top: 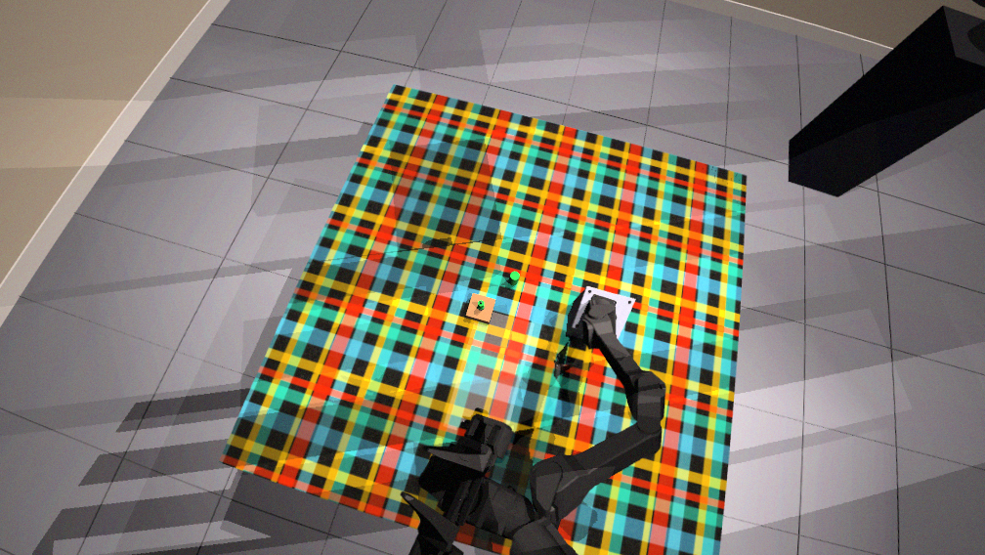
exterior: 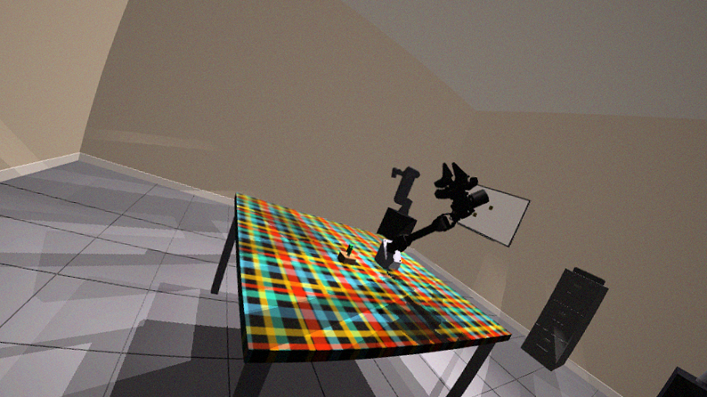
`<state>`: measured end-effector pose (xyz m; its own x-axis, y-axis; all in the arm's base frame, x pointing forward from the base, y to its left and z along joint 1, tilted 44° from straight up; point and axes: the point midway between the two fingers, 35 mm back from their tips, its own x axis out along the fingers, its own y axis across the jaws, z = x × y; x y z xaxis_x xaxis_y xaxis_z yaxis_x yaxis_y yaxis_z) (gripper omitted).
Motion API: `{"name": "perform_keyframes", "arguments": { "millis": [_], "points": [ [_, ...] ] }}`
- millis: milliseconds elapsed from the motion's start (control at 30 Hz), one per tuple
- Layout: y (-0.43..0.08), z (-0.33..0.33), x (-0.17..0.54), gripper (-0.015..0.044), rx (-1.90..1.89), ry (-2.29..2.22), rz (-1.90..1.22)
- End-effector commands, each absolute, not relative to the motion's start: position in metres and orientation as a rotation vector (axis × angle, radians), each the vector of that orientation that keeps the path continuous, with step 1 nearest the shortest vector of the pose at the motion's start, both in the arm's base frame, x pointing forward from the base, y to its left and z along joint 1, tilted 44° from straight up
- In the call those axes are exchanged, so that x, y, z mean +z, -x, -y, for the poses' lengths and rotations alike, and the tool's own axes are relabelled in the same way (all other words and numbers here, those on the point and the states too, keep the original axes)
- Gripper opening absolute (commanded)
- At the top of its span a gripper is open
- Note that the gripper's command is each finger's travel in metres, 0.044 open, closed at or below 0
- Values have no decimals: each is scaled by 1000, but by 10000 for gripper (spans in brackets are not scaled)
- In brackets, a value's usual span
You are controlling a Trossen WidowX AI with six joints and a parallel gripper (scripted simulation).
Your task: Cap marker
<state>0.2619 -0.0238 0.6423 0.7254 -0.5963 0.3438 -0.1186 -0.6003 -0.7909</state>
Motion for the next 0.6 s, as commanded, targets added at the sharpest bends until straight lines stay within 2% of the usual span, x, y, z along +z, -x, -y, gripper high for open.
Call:
{"name": "perform_keyframes", "arguments": {
  "millis": [0,267,567],
  "points": [
    [-296,18,621,234,-694,2245,-536],
    [-378,14,542,234,-402,2433,-544],
    [-448,35,405,234,123,2499,-580]
  ]
}}
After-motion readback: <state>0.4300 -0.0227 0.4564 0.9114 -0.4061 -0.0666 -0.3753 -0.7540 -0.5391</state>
